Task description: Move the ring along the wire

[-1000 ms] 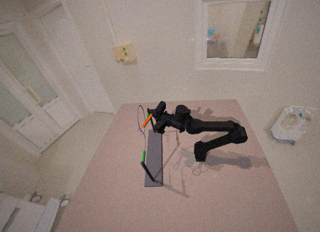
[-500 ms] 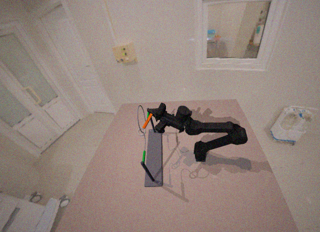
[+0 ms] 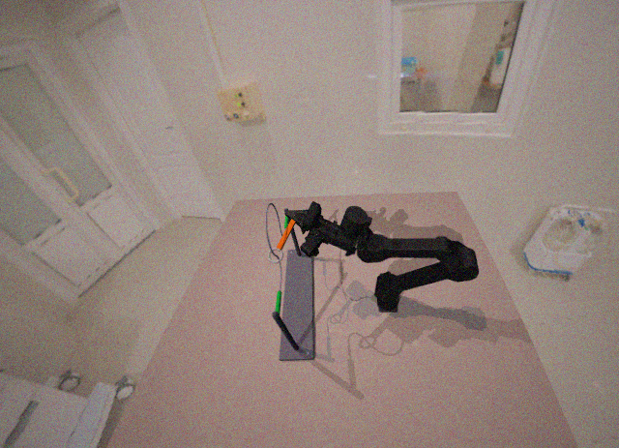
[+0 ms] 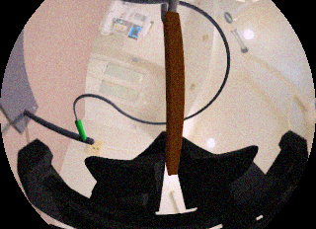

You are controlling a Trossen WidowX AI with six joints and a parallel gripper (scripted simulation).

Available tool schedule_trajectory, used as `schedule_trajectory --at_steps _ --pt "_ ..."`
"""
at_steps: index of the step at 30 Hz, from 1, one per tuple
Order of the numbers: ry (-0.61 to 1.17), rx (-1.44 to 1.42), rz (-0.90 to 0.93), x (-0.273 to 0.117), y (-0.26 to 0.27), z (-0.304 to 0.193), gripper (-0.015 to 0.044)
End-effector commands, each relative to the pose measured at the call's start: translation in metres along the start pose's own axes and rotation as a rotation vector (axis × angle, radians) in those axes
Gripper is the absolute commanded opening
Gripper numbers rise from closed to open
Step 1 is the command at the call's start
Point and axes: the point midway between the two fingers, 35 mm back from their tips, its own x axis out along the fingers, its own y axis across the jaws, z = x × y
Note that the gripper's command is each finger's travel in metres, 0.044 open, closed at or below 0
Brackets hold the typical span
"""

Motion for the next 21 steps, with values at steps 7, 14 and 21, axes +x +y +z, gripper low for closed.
schedule_trajectory --at_steps 7,14,21 --pt "0.005 0.035 0.022 -0.001 0.015 -0.001 -0.015" --pt "0.018 0.127 0.075 -0.004 0.033 0.0 -0.015" --pt "0.033 0.238 0.14 -0.009 0.051 0.004 -0.015"
